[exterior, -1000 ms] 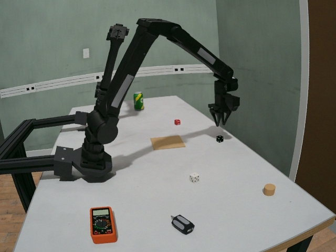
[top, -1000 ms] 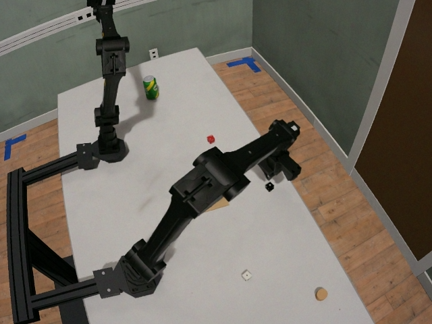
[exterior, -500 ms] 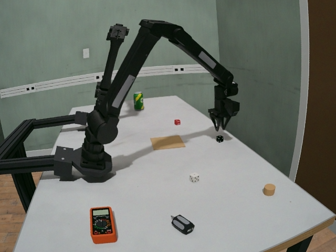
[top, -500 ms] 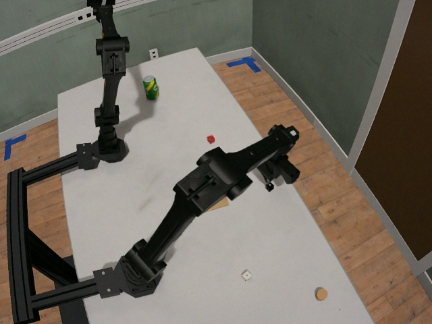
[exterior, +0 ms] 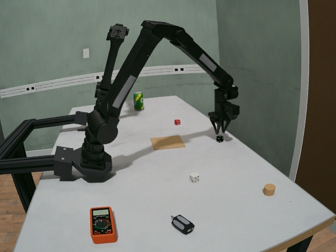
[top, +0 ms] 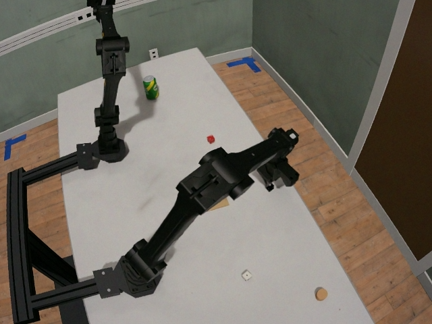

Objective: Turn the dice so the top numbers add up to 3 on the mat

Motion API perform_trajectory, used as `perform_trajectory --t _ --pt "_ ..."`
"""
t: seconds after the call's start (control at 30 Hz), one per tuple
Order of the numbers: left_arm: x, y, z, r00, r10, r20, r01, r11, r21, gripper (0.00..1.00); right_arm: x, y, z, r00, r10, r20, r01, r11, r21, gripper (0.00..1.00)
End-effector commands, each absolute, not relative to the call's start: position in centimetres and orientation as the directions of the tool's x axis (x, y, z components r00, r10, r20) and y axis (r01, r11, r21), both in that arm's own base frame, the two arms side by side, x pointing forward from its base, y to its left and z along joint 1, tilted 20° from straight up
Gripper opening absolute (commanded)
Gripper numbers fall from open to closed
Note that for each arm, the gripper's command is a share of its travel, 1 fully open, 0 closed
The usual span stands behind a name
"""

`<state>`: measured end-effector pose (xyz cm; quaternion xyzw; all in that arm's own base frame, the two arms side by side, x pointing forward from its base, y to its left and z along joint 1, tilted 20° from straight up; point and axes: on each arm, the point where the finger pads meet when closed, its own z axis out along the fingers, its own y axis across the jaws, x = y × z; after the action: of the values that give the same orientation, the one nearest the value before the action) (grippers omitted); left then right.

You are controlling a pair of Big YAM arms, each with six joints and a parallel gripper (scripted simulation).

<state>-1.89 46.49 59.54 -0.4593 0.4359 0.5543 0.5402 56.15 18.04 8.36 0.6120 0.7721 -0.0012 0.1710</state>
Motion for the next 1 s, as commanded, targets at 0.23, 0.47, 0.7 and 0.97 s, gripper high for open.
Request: perform_trajectory --t 0.23,0.47,0.7,0.97 --pt "-2.50 45.85 59.87 -0.011 0.202 -0.979 -0.998 -0.055 0.000 1.00 56.93 17.27 7.27 -0.185 0.947 -0.263 0.947 0.243 0.209 0.39" --pt "-2.50 45.85 59.87 -0.011 0.202 -0.979 -0.998 -0.055 0.000 1.00 56.97 17.29 7.51 -0.183 0.948 -0.262 0.946 0.242 0.214 0.39" --pt "-2.50 45.85 59.87 -0.011 0.202 -0.979 -0.998 -0.055 0.000 1.00 56.98 17.28 7.52 -0.183 0.948 -0.262 0.946 0.242 0.214 0.39" --pt "-2.50 45.85 59.87 -0.011 0.202 -0.979 -0.998 -0.055 0.000 1.00 57.03 17.24 7.70 -0.184 0.948 -0.261 0.945 0.243 0.217 0.39"
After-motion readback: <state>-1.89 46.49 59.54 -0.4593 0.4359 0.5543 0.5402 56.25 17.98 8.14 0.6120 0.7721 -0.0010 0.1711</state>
